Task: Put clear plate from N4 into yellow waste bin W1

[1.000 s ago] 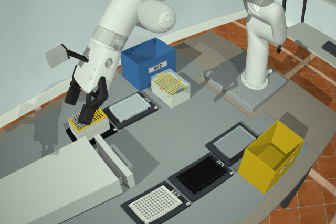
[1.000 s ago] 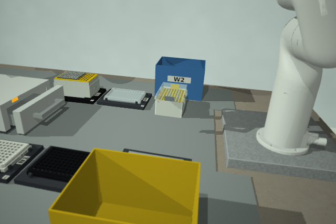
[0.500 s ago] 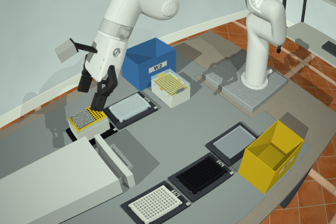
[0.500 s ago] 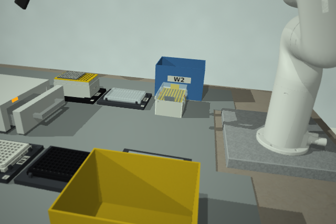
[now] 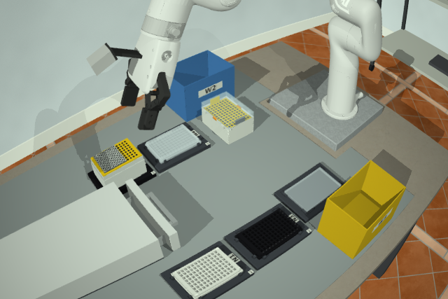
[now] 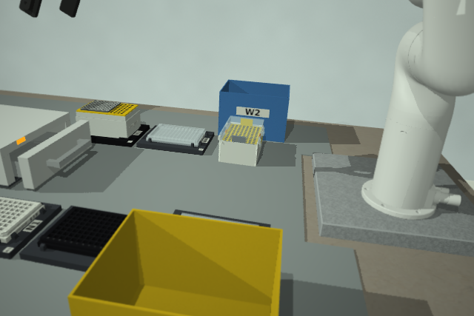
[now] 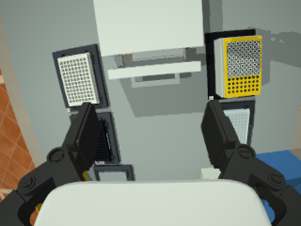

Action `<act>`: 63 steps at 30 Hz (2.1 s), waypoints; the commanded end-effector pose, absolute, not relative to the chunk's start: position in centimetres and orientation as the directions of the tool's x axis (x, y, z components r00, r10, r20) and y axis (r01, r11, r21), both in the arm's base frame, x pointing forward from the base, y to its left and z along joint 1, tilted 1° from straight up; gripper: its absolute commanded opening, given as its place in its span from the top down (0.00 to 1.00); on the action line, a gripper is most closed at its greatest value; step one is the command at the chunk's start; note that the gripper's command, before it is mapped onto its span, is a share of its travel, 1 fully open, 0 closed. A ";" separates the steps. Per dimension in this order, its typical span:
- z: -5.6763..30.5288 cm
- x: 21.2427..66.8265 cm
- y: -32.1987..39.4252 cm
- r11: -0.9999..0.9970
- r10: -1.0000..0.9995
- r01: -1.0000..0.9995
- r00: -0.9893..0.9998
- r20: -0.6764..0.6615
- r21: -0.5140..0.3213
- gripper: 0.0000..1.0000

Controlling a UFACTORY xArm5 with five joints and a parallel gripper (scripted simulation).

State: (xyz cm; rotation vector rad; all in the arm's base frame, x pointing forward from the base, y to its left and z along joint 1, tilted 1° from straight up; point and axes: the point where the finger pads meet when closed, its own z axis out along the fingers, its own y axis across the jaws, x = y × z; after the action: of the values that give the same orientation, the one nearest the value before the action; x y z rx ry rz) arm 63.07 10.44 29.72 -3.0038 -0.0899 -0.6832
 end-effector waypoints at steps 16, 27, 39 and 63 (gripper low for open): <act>28.5 56.6 6.4 -0.999 0.034 0.042 0.957 0.287 -0.021 0.00; 27.8 53.0 4.7 -0.999 0.029 0.033 0.972 0.234 -0.013 0.00; 26.9 48.7 2.8 -1.000 0.018 0.020 0.989 0.147 -0.006 0.00; 24.3 42.7 6.7 -0.986 0.168 0.168 0.986 0.015 0.000 0.00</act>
State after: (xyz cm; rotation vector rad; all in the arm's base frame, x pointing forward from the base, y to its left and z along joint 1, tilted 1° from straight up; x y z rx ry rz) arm 43.11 5.29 24.58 -3.1301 -0.2625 -0.0195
